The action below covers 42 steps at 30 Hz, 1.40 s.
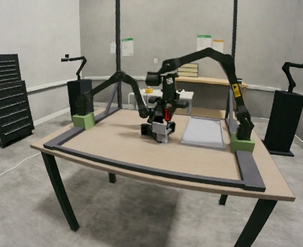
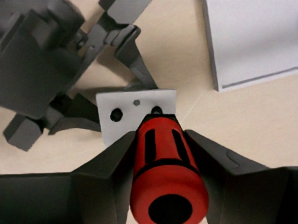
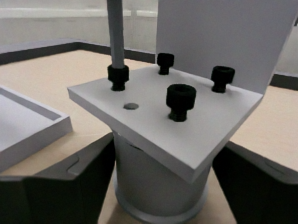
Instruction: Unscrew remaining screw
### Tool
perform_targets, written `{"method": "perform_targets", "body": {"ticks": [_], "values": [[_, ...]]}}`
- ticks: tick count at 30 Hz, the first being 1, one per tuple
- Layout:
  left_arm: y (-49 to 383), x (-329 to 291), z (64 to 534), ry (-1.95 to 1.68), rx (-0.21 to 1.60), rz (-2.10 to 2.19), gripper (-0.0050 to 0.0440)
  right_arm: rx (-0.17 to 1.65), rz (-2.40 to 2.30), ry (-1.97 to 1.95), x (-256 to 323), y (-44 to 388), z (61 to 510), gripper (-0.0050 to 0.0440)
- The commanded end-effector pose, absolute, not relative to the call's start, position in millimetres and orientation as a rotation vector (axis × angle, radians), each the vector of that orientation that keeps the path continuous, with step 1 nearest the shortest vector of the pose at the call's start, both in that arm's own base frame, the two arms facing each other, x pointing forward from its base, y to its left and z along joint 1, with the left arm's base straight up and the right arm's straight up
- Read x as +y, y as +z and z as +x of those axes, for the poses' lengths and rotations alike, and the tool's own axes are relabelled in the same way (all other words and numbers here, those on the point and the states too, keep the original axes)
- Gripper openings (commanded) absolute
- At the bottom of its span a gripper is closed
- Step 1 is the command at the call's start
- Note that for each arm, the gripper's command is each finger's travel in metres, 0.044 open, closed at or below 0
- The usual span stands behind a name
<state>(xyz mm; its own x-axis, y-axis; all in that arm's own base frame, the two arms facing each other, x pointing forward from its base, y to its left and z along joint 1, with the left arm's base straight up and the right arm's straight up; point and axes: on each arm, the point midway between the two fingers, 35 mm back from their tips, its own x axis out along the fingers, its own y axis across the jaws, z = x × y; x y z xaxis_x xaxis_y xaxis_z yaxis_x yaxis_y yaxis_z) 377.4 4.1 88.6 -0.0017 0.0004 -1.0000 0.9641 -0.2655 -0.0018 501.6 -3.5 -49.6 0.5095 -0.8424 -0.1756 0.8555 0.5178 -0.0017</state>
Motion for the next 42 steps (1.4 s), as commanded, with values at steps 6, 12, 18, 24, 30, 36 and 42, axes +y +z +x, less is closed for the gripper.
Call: {"method": "perform_targets", "body": {"ticks": [6,12,18,24,30,36,42], "values": [[92.3,6.0,382.8,-1.133,1.234,1.167,0.0130,0.133,0.117,-1.024,-3.5,-34.9,508.5,0.0245],[92.9,6.0,383.4,-1.039,1.285,1.075,0.0130,0.133,0.117,-1.024,-3.5,-34.9,508.5,0.0245],[94.0,6.2,384.2,-0.914,1.344,0.950,0.0130,0.133,0.117,-1.024,-3.5,-34.9,508.5,0.0245],[94.3,6.2,384.2,-0.727,1.421,0.758,0.0130,0.133,0.117,-1.024,-3.5,-34.9,508.5,0.0245],[93.8,6.2,383.7,-0.666,1.445,0.693,0.0130,0.133,0.117,-1.024,-3.5,-34.9,508.5,0.0245],[97.2,5.5,382.0,-0.669,1.435,0.696,0.0130,0.133,0.117,-1.024,-3.5,-34.9,508.5,0.0245],[97.2,5.5,381.9,-0.669,1.435,0.696,0.0130,0.133,0.117,-1.024,-3.5,-34.9,508.5,0.0245]]}}
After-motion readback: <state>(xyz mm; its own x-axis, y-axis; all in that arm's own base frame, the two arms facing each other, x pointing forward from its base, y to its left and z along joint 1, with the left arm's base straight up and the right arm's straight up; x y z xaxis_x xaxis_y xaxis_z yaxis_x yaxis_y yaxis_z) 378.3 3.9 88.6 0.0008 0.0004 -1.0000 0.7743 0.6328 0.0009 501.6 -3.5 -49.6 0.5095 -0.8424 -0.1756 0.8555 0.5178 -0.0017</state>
